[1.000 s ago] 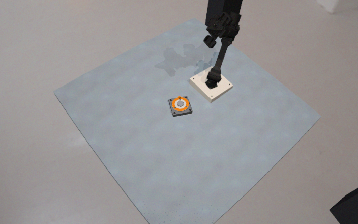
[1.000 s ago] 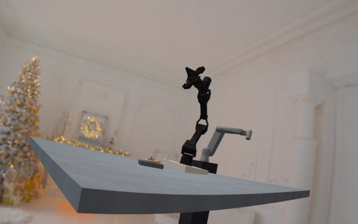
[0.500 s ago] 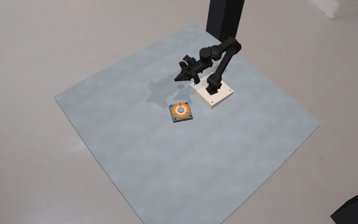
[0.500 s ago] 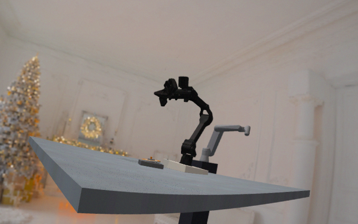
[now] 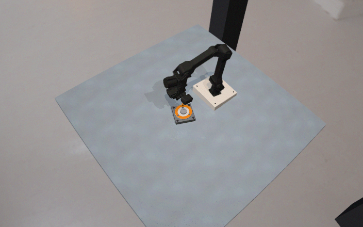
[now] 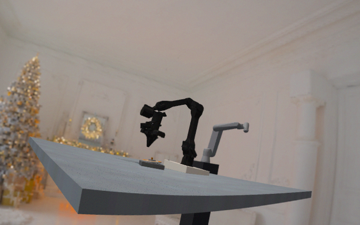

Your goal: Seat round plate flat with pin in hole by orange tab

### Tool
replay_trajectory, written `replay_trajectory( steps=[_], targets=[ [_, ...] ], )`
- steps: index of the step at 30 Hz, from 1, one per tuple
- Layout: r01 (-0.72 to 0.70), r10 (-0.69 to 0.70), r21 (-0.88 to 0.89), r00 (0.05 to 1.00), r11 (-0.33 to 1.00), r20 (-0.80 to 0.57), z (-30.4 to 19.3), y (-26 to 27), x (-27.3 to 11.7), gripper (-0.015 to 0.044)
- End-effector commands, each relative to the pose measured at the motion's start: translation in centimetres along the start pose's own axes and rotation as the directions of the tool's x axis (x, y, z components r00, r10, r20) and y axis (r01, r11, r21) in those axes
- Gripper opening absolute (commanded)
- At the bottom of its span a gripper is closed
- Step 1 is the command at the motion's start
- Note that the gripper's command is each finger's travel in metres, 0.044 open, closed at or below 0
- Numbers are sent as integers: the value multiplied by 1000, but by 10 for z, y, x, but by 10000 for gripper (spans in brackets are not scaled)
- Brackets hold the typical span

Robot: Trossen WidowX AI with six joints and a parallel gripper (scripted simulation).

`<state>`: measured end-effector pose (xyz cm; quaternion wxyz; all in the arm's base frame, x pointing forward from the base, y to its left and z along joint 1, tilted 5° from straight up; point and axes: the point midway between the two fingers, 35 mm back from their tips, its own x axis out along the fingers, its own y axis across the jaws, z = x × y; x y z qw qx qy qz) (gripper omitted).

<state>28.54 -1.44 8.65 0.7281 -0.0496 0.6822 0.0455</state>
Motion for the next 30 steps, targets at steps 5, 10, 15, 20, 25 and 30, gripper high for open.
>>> replay_trajectory(
  steps=[5,10,15,20,25,30],
  targets=[
    [-66,61,-42,993,997,-105,-19,0,13,0],
    [-66,61,-42,993,997,-105,-20,0,30,0],
    [-66,62,-42,993,997,-105,-24,2,54,0],
    [-66,62,-42,993,997,-105,-26,3,61,0],
    [-66,62,-42,993,997,-105,-30,5,60,0],
    [-67,62,-42,992,997,-106,-37,7,60,0]
  ],
)
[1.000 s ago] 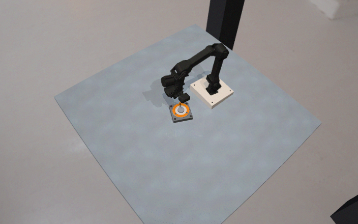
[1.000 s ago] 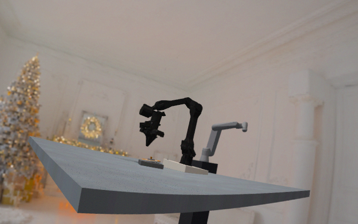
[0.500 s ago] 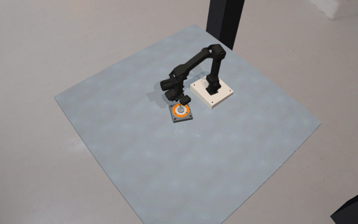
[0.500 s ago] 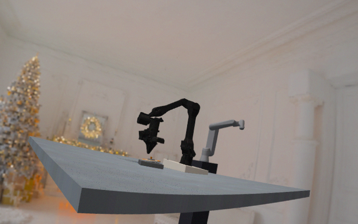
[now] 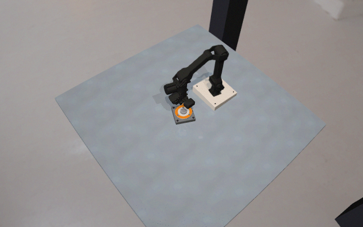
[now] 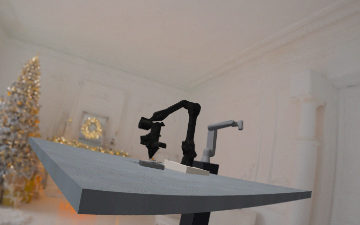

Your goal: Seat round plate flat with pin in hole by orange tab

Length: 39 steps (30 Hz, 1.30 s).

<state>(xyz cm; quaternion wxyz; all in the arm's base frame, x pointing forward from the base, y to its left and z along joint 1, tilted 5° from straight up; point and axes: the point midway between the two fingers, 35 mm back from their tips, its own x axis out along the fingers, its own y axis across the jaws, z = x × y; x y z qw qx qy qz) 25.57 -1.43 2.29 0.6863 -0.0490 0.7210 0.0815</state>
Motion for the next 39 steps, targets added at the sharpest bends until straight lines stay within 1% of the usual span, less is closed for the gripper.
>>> replay_trajectory(
  steps=[1,22,39],
  targets=[
    [-4,4,3,1000,1000,5,-4,3,-1,0],
    [-5,5,3,1000,1000,4,-26,22,-1,0],
    [-7,7,3,1000,1000,3,-33,40,-1,0]
  ],
)
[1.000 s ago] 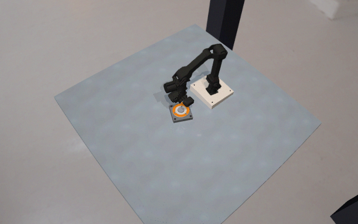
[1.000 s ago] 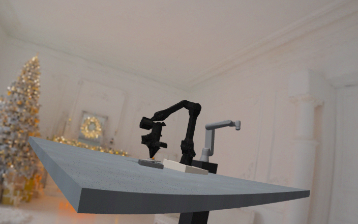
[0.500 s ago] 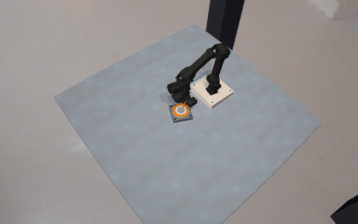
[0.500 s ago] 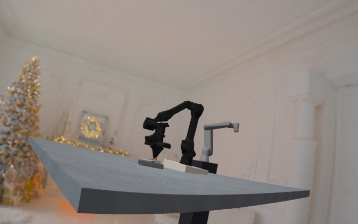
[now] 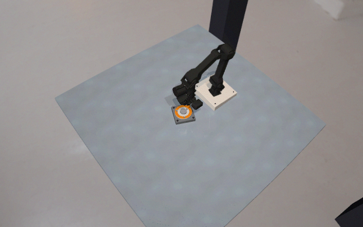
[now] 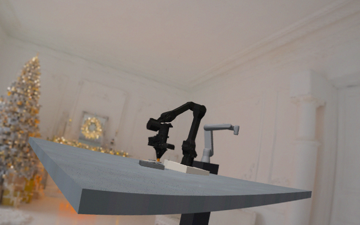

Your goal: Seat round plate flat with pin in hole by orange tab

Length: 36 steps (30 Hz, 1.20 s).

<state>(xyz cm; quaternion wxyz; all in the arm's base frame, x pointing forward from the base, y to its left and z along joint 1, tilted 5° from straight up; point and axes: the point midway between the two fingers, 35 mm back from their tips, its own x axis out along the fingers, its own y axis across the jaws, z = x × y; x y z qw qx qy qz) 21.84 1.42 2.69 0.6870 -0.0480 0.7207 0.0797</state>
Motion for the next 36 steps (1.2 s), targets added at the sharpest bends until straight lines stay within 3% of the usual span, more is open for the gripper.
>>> replay_trajectory(
  steps=[1,29,36],
  targets=[
    [-8,8,-1,1000,1000,2,-2,6,-1,0],
    [-10,10,-1,1000,1000,2,-1,26,-2,0],
    [-10,10,-1,1000,1000,2,0,25,-27,0]
  ],
)
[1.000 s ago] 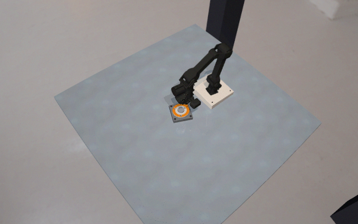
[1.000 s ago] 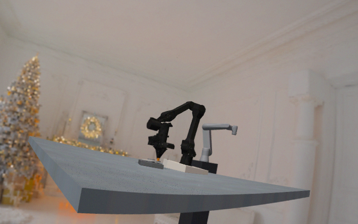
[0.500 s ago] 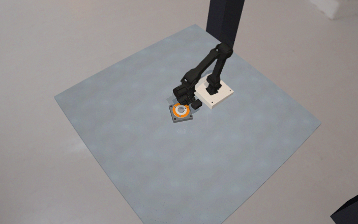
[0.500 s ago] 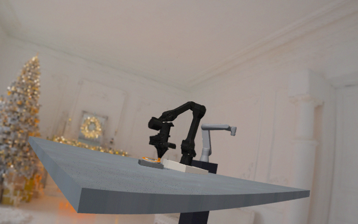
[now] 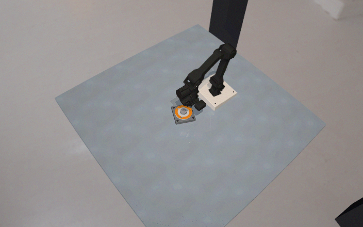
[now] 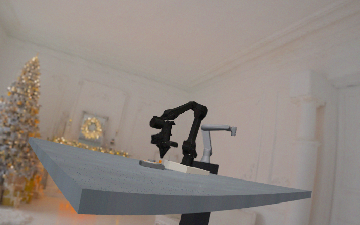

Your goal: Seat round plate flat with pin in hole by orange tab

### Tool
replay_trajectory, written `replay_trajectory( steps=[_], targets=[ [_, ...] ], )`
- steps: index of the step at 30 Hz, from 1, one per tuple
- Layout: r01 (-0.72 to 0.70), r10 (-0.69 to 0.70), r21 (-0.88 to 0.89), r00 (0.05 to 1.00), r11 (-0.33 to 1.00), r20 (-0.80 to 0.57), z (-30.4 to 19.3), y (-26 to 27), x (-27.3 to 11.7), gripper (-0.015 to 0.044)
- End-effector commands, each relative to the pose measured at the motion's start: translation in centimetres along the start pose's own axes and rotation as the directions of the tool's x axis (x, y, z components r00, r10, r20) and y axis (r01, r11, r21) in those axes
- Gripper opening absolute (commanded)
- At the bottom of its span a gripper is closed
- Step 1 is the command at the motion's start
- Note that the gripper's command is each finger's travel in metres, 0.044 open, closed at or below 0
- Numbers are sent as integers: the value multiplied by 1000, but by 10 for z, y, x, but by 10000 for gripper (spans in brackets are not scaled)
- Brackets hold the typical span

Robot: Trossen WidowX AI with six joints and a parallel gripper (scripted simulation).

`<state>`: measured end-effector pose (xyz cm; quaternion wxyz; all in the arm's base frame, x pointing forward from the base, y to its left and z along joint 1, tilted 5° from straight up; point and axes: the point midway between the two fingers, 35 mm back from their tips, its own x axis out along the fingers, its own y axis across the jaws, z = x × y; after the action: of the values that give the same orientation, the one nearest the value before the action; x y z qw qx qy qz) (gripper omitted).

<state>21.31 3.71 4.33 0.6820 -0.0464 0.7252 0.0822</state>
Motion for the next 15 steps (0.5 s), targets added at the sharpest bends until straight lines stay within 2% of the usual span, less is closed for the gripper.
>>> replay_trajectory(
  steps=[1,5,15],
  targets=[
    [-3,3,0,1000,1000,15,1,0,-17,0],
    [-3,3,0,1000,1000,15,0,0,-33,0],
    [0,0,4,1000,1000,12,1,-1,-26,0]
  ],
)
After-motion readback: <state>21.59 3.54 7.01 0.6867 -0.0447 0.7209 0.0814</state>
